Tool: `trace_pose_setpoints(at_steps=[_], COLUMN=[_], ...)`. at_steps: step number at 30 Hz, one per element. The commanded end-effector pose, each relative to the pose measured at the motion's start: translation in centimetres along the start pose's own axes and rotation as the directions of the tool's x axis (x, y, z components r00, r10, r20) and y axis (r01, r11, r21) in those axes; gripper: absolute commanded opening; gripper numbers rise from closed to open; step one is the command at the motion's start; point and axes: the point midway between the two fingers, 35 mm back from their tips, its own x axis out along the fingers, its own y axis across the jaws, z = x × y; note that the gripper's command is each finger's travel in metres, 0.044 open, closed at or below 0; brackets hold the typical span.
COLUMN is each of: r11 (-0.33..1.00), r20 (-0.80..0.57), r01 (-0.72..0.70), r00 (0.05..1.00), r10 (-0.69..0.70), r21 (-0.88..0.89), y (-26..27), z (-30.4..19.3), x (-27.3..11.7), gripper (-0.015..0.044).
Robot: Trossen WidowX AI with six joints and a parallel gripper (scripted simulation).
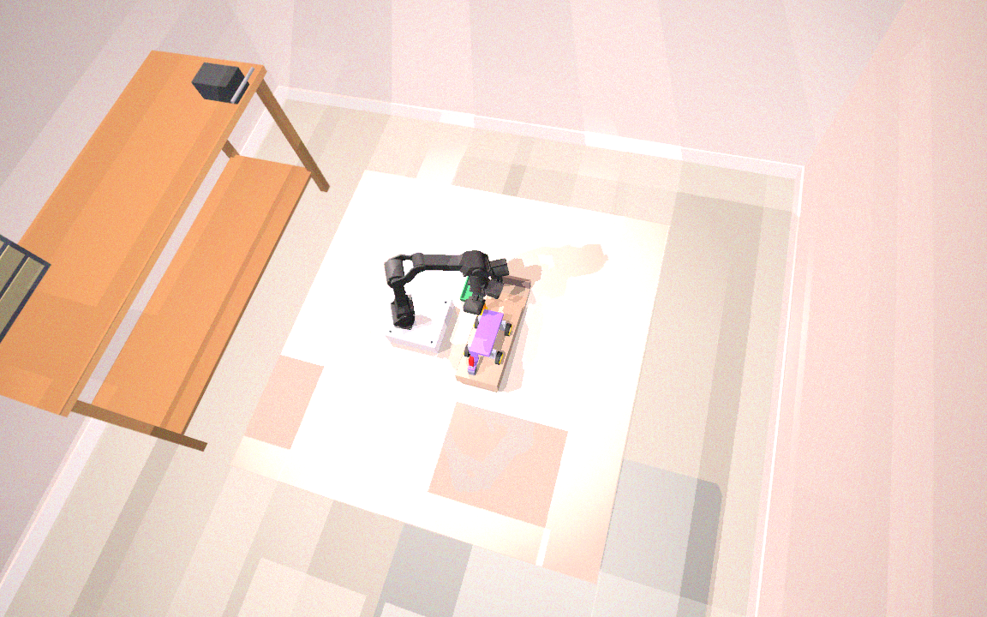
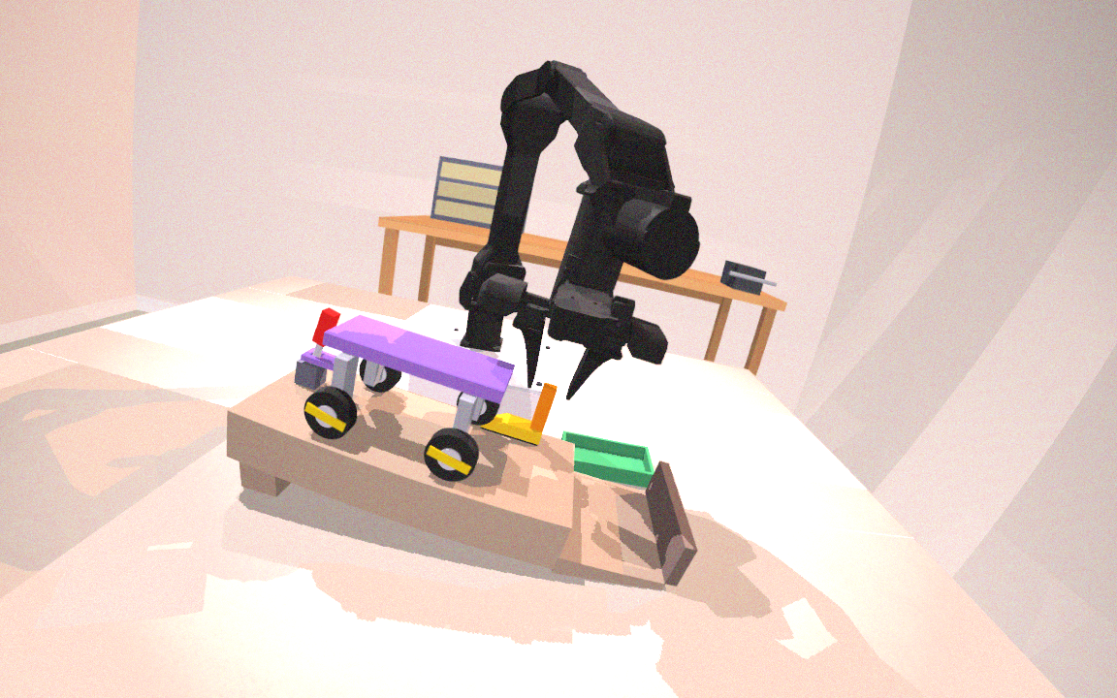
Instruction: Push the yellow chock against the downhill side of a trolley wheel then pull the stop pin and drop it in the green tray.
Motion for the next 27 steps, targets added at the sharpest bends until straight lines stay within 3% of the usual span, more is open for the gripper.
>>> trace_pose_setpoints(at_steps=[1, 9, 13, 17, 27], r11=[1.000, 1.000, 1.000, 0.995, 0.960], r20=[0.009, 0.009, 0.003, 0.032, 0.119], r01=[-0.001, -0.001, -0.001, -0.095, -0.001], r00=[1.000, 1.000, 1.000, 0.995, 0.992], r10=[0.001, 0.001, 0.001, 0.095, 0.036], r21=[0.004, 0.004, 0.000, 0.014, -0.281], y=[0.0, -0.1, 0.0, 2.4, -3.2], z=[0.0, 0.1, 0.1, 0.4, 3.3], x=[-1.5, -3.3, -2.5, -3.3, -4.6], gripper=[0.0190, 0.0190, 0.0295, 0.0190, 0.0190])
